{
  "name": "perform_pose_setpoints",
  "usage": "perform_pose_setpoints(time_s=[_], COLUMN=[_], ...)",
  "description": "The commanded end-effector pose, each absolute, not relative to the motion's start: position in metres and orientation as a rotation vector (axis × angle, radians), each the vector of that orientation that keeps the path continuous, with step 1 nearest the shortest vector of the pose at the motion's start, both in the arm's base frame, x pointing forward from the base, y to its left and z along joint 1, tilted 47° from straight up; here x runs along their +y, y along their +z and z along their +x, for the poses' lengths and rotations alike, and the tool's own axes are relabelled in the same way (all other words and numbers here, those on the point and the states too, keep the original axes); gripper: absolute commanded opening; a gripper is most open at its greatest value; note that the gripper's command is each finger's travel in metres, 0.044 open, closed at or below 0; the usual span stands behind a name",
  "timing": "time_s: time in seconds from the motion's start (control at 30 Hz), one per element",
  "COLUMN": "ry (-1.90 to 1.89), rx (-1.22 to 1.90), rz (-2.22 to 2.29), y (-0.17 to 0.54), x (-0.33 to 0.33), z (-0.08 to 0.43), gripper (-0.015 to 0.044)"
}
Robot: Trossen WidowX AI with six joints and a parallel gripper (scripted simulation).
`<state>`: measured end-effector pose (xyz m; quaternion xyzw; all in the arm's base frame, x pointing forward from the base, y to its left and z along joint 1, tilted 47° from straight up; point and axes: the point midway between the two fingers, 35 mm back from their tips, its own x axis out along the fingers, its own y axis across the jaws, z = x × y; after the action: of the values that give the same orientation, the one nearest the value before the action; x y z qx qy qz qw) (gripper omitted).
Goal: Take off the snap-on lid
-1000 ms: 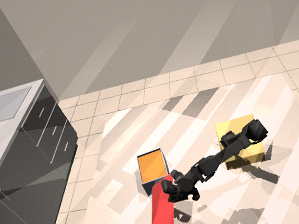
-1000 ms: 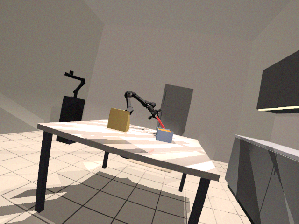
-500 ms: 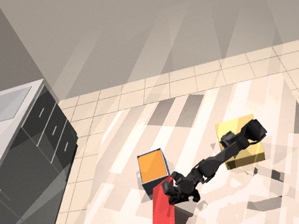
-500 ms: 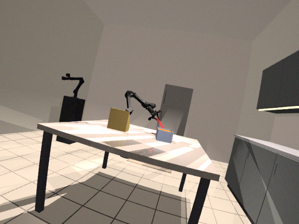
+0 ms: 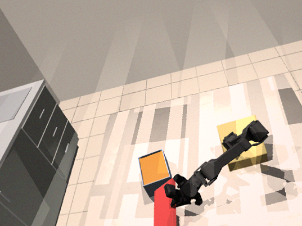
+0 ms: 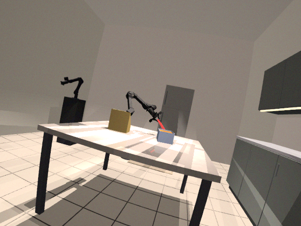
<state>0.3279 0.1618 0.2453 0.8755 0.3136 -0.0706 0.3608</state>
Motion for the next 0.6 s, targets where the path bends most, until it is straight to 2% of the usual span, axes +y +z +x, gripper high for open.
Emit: perform_pose_setpoints(time_s=[0.0,0.57], ry=[-0.201,-0.201], rx=[0.814,0.814], rz=[2.252,2.253], y=[0.2368,0.2276], x=[0.1646,0.1746], z=[0.3282,0.3287], gripper=[0.0000,0.0000])
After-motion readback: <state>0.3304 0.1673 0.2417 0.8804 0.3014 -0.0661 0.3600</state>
